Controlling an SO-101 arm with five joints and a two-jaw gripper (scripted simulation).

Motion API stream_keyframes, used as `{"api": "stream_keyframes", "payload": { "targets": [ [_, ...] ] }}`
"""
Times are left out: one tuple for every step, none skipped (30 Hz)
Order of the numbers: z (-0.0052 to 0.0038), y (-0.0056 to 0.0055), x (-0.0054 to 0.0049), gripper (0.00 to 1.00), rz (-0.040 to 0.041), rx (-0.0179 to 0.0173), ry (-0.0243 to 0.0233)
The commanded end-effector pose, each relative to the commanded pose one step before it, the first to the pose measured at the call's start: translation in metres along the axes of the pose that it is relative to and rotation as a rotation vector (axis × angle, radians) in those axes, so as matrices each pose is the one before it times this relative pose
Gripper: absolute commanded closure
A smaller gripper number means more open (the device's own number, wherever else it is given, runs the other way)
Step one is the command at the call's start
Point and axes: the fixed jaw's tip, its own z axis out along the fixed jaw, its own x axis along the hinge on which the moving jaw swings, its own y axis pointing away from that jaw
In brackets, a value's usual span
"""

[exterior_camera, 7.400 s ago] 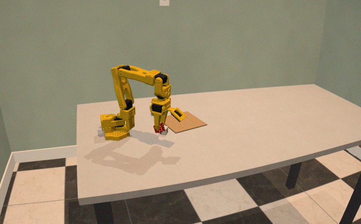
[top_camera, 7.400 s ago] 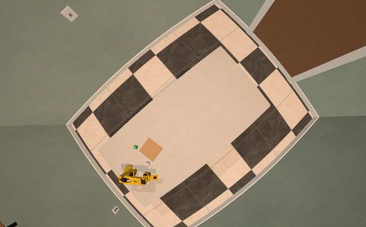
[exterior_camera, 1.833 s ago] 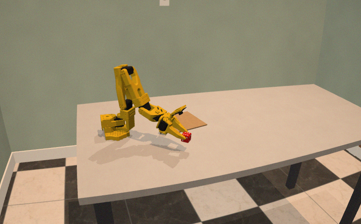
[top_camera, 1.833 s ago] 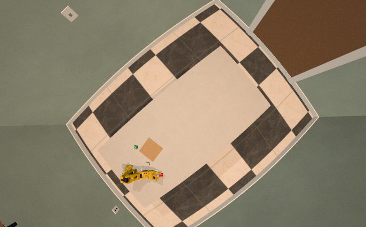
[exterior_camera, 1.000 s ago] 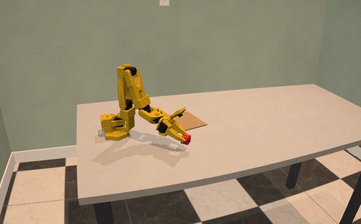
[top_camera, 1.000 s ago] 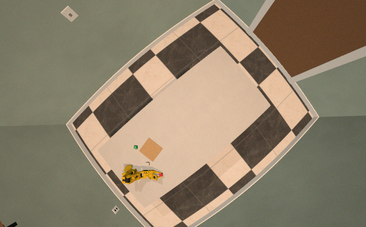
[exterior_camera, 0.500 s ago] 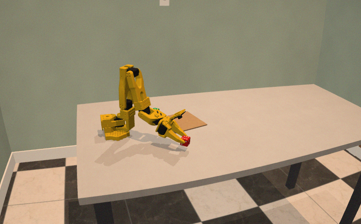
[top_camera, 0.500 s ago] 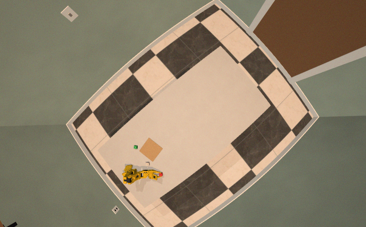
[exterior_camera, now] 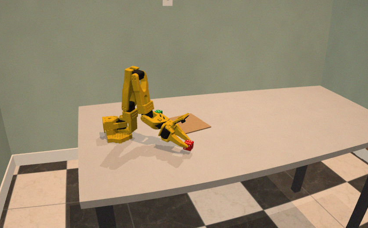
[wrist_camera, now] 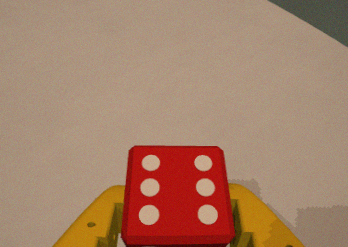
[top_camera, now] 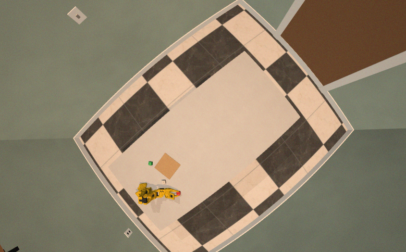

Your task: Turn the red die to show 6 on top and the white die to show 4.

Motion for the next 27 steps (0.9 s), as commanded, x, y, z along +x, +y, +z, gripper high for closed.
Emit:
{"api": "stream_keyframes", "payload": {
  "targets": [
    [0.002271, -0.00012, -0.00930, 1.00, -0.00807, 0.00061, -0.04497],
    [0.000038, 0.00000, 0.00009, 1.00, 0.00000, 0.00000, 0.00000],
    [0.000093, 0.00000, 0.00021, 1.00, 0.00000, 0.00000, 0.00000],
    [0.000148, 0.00000, 0.00035, 1.00, 0.00000, 0.00000, 0.00000],
    [0.000202, 0.00000, 0.00048, 1.00, 0.00000, 0.00000, 0.00000],
    [0.000246, 0.00000, 0.00060, 1.00, 0.00000, 0.00000, 0.00000],
    [0.000267, 0.00001, 0.00067, 1.00, 0.00000, 0.00000, 0.00000],
    [0.000271, 0.00000, 0.00070, 1.00, 0.00000, 0.00000, 0.00000],
    [0.000254, 0.00000, 0.00068, 1.00, 0.00000, 0.00000, 0.00000],
    [0.000221, 0.00000, 0.00061, 1.00, 0.00000, 0.00000, 0.00000],
    [0.000177, 0.00000, 0.00051, 1.00, 0.00000, 0.00000, 0.00000],
    [0.000129, 0.00000, 0.00037, 1.00, 0.00000, 0.00000, 0.00000],
    [0.000075, 0.00000, 0.00023, 1.00, 0.00000, 0.00000, 0.00000],
    [0.000032, 0.00000, 0.00009, 1.00, 0.00000, 0.00000, 0.00000],
    [0.000005, 0.00000, 0.00002, 1.00, 0.00000, 0.00000, 0.00000],
    [0.000000, 0.00000, 0.00000, 1.00, 0.00000, 0.00000, 0.00000],
    [0.000000, 0.00000, 0.00000, 1.00, 0.00000, 0.00000, 0.00000],
    [0.000010, 0.00000, 0.00002, 1.00, 0.00000, 0.00000, 0.00000],
    [0.000038, 0.00000, 0.00009, 1.00, 0.00000, 0.00000, 0.00000],
    [0.000088, 0.00000, 0.00021, 1.00, 0.00000, 0.00000, 0.00000],
    [0.000148, 0.00000, 0.00035, 1.00, 0.00000, 0.00000, 0.00000],
    [0.000203, 0.00000, 0.00048, 1.00, 0.00000, 0.00000, 0.00000],
    [0.000241, 0.00001, 0.00060, 1.00, 0.00000, 0.00000, 0.00000],
    [0.000268, 0.00000, 0.00067, 1.00, 0.00000, 0.00000, 0.00000],
    [0.000272, 0.00000, 0.00070, 1.00, 0.00000, 0.00000, 0.00000],
    [0.000249, 0.00000, 0.00068, 1.00, 0.00000, 0.00000, 0.00000],
    [0.000228, 0.00001, 0.00062, 1.00, 0.00000, 0.00000, 0.00000]
  ]
}}
